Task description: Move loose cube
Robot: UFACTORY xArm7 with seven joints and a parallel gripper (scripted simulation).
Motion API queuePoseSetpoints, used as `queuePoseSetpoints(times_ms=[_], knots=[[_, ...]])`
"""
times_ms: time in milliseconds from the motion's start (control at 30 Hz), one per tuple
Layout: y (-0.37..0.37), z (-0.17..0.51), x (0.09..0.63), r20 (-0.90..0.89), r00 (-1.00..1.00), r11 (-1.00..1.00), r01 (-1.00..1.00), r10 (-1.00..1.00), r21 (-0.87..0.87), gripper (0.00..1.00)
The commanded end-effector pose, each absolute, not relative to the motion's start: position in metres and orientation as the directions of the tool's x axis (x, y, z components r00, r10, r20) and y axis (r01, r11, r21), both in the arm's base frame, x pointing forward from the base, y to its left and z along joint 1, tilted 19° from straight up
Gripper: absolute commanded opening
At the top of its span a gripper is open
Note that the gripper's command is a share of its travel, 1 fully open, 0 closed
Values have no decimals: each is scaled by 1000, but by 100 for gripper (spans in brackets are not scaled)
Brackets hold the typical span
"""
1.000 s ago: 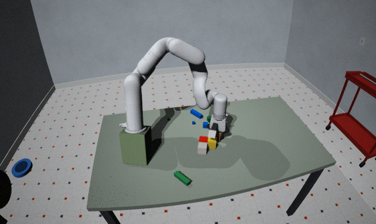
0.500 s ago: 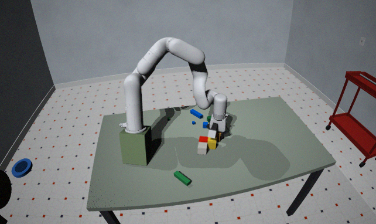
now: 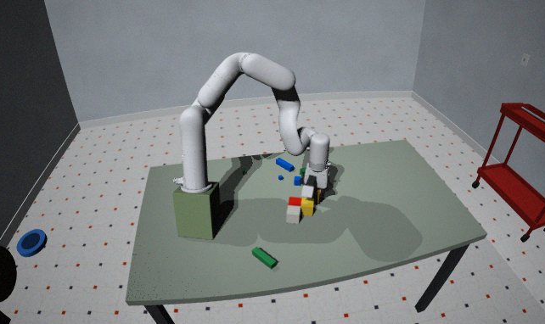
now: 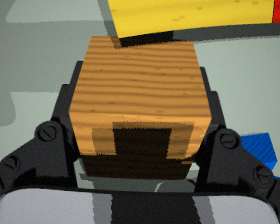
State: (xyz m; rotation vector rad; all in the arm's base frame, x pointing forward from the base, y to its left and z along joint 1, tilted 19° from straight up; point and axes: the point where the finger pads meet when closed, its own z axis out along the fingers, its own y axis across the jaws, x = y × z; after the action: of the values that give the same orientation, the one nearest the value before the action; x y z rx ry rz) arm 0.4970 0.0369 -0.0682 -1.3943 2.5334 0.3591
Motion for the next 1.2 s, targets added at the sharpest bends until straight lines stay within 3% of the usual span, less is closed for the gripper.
queuePoseSetpoints(times_ms=[0, 1167], knots=[[33, -59, 498, -314, -522, 520, -849, -793, 100, 0], [14, -3, 493, -314, -522, 520, -849, -793, 100, 0]])
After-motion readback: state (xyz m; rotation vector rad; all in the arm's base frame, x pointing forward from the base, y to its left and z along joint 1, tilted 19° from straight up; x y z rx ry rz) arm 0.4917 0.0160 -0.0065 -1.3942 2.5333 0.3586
